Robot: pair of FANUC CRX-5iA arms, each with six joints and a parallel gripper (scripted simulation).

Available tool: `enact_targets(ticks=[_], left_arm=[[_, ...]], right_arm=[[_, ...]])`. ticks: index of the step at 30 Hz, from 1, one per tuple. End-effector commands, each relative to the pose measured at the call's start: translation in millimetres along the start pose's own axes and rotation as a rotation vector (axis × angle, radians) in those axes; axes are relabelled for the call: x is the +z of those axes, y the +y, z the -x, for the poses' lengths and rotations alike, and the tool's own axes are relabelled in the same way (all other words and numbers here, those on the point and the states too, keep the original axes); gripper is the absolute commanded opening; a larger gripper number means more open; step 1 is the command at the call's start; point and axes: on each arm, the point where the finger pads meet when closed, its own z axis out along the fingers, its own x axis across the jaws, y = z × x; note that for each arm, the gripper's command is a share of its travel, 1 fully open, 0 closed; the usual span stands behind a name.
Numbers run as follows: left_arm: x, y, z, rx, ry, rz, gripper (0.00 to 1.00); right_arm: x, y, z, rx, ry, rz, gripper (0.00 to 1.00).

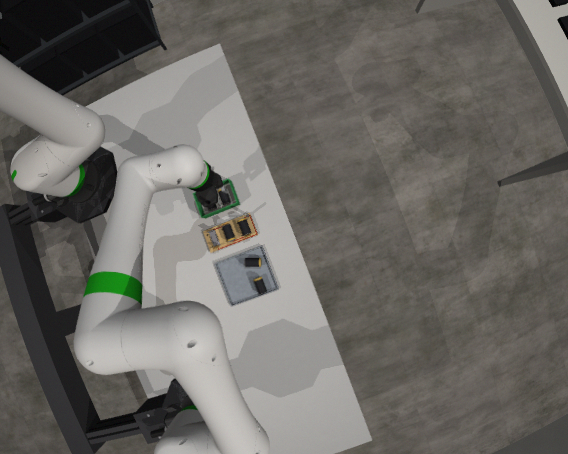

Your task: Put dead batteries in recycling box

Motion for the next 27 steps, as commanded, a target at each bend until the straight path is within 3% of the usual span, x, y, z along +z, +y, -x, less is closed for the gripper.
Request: enact_targets(ticks=[1, 4, 10, 20, 27], left_arm=[[-1, 0, 0, 0.000, 0.000, 0.002, 1.00], [-1, 0, 0, 0.000, 0.000, 0.002, 1.00], [-1, 0, 0, 0.000, 0.000, 0.002, 1.00], [-1, 0, 0, 0.000, 0.000, 0.002, 1.00], [-1, 0, 0, 0.000, 0.000, 0.002, 1.00]], right_arm=[[-2, 1, 1, 0.000, -0.001, 0.003, 0.90], [-5, 1, 1, 0.000, -0.001, 0.003, 0.90], [-40, 1, 1, 0.000, -0.001, 0.003, 0.90], [-40, -1, 1, 0.000, -0.001, 0.003, 0.90], [-40, -24, 1, 0.000, -0.001, 0.003, 0.90]])
